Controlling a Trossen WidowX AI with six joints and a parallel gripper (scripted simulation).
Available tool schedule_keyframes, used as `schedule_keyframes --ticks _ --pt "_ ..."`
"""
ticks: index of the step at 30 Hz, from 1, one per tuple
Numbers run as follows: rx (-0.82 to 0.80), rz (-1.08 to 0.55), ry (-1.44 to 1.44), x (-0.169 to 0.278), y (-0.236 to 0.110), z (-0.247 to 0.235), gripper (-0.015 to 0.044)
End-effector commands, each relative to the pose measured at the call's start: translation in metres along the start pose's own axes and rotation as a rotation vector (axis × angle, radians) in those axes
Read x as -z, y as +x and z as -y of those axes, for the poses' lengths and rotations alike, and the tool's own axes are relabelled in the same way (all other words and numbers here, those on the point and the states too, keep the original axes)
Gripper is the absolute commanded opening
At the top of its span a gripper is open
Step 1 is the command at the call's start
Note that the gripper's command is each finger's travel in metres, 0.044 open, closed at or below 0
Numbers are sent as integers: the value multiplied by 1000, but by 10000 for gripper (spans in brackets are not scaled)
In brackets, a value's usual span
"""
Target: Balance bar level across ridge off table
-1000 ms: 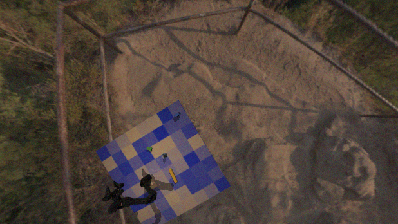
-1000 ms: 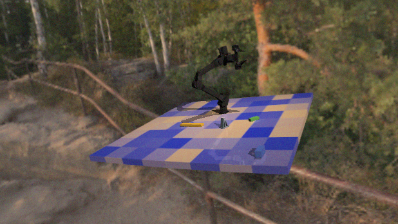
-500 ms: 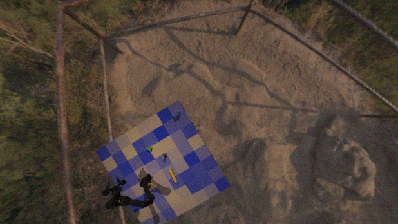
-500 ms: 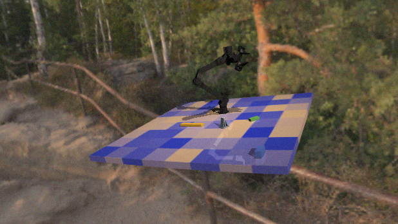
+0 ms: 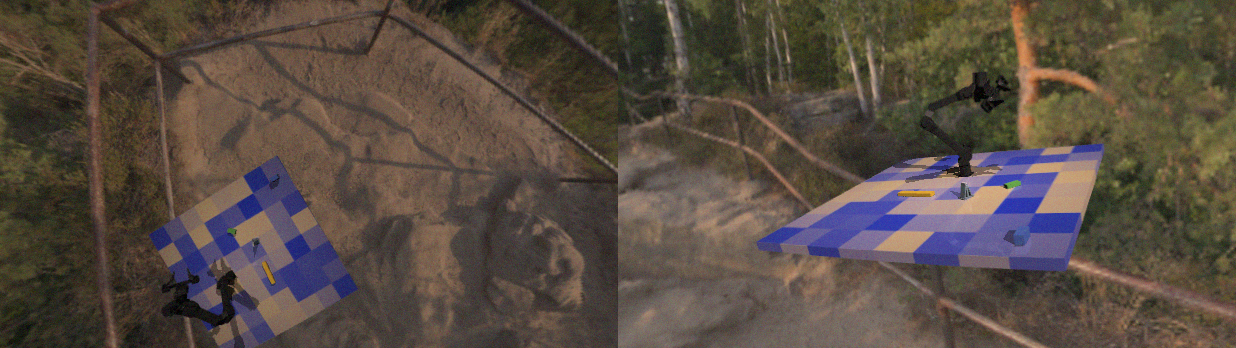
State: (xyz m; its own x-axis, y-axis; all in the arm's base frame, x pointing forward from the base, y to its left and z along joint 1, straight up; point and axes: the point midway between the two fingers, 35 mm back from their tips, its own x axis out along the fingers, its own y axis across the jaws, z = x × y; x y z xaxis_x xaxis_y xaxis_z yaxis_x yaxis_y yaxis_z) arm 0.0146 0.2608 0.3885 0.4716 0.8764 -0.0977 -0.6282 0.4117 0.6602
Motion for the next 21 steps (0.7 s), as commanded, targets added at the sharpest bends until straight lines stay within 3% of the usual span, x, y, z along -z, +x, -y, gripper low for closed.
schedule_keyframes --ticks 1,21 --pt "52 1 -102 0 12 9 315" --pt "296 -43 -493 -14 57 64 315"
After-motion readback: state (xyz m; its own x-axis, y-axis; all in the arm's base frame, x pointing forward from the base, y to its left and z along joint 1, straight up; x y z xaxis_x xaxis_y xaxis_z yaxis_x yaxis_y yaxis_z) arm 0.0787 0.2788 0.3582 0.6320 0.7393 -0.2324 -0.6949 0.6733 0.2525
